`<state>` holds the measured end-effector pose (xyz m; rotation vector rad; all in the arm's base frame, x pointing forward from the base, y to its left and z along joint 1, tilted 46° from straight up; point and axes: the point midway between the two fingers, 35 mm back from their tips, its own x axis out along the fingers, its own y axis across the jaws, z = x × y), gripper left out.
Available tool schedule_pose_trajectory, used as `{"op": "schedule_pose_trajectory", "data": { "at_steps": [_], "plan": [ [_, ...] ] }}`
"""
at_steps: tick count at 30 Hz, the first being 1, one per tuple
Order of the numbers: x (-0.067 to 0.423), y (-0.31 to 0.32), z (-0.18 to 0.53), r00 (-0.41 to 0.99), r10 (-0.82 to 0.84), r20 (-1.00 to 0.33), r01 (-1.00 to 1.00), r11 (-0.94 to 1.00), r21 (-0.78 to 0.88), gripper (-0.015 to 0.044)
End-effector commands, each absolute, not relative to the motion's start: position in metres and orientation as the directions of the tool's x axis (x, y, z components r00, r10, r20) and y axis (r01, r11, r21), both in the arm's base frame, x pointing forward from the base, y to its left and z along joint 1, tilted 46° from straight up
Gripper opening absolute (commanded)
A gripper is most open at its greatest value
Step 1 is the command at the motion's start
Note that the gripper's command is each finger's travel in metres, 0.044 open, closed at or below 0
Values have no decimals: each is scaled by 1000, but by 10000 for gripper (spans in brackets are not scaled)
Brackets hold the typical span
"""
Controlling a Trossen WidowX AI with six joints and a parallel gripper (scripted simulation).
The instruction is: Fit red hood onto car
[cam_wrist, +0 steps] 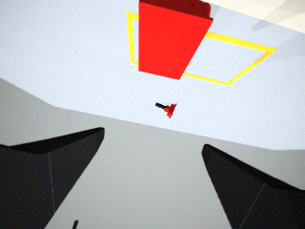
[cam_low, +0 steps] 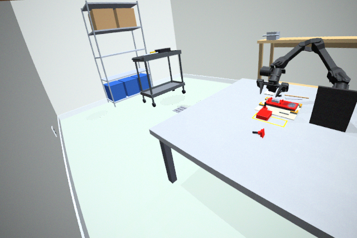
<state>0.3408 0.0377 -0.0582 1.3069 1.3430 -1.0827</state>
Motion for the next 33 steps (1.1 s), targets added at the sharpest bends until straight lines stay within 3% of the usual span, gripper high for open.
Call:
{"op": "schedule_pose_trajectory", "data": {
  "at_steps": [1,5,7,11,18,33],
  "plan": [
    [340,38,-59,7,172,-985,999,47,15,387],
    [340,38,-59,7,172,-985,999,47,15,282],
    [340,38,-65,-14,123,-992,999,37,-10,335],
    [338,35,-93,-97,-181,-979,995,-22,-95,440],
    [345,36,-116,-11,-677,-736,1000,-12,-4,440],
    [346,37,-117,13,-713,-701,1000,3,16,440]
  ]
}}
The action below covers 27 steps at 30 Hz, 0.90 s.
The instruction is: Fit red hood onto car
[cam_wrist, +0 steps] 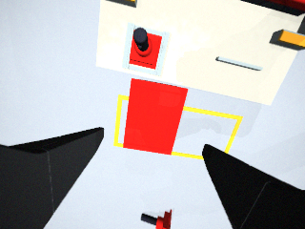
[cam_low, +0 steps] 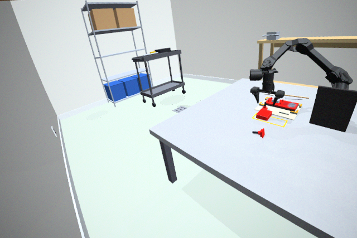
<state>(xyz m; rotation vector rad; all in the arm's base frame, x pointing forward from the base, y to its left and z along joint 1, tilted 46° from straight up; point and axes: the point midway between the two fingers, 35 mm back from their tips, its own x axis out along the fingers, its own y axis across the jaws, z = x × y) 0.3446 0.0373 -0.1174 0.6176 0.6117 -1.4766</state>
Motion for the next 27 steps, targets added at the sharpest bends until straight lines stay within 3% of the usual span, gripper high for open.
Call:
{"op": "schedule_pose_trajectory", "data": {
  "at_steps": [1,27],
  "plan": [
    [346,37,-118,13,-713,-701,1000,3,16,440],
    [347,22,-133,13,-713,-701,1000,3,16,440]
  ]
}}
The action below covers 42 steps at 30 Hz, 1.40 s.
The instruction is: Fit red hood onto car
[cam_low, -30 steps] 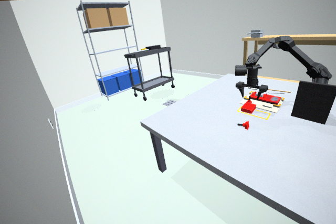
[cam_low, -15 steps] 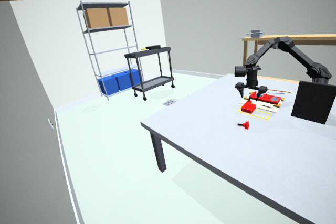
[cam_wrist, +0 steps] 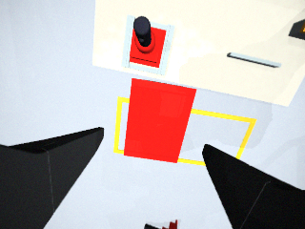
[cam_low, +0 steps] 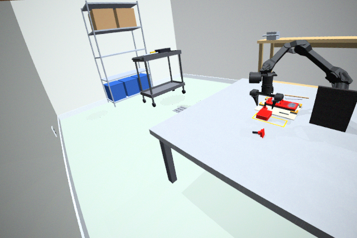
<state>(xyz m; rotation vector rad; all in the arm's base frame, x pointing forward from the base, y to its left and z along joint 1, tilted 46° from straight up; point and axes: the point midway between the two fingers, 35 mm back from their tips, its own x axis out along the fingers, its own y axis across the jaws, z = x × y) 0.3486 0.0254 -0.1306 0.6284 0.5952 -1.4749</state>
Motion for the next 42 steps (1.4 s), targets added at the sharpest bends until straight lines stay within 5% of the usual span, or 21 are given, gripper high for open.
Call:
{"op": "schedule_pose_trajectory", "data": {
  "at_steps": [1,42],
  "plan": [
    [347,21,-133,13,-713,-701,1000,3,16,440],
    [346,0,-155,13,-714,-700,1000,3,16,440]
  ]
}}
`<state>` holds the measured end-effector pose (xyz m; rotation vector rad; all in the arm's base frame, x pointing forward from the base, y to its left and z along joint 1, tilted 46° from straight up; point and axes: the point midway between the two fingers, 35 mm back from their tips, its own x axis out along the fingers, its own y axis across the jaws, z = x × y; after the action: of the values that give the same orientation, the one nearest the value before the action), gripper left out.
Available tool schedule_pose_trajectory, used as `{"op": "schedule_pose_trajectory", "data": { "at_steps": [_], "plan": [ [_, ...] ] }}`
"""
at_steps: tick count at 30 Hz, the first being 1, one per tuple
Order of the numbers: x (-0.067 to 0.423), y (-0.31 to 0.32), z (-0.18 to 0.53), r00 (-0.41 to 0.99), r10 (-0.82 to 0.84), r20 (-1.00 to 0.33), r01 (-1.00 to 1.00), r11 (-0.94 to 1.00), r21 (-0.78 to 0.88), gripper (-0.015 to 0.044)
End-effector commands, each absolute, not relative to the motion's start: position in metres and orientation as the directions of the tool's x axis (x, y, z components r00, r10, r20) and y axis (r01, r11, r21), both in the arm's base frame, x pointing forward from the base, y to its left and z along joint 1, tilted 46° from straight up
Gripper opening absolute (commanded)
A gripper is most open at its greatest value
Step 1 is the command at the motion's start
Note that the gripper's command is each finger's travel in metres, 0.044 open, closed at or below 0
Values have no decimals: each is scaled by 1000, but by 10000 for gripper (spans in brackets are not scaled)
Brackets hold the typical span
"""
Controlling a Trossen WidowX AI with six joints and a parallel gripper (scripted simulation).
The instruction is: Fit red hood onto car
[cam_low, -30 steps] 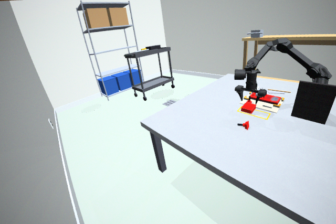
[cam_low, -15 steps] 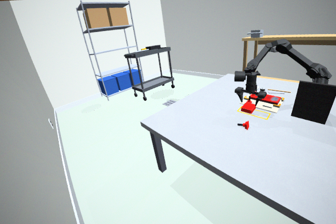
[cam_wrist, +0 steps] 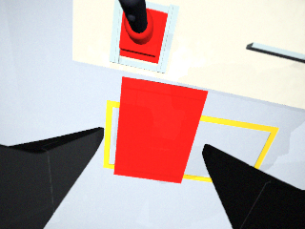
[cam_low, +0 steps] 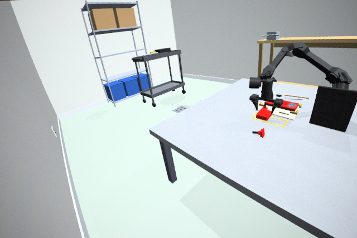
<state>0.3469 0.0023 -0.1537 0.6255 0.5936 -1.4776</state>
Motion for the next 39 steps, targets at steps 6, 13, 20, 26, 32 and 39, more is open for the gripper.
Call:
{"op": "schedule_pose_trajectory", "data": {
  "at_steps": [6,13,20,26,32,39],
  "plan": [
    [346,-2,-157,13,-715,-700,1000,3,15,440],
    [346,-4,-159,13,-715,-699,1000,3,15,440],
    [346,-7,-161,13,-715,-699,1000,3,15,440],
    [346,-9,-163,13,-715,-699,1000,3,15,440],
    [346,-11,-166,13,-715,-699,1000,3,15,440],
    [347,-11,-166,13,-711,-703,1000,-2,20,414]
  ]
}}
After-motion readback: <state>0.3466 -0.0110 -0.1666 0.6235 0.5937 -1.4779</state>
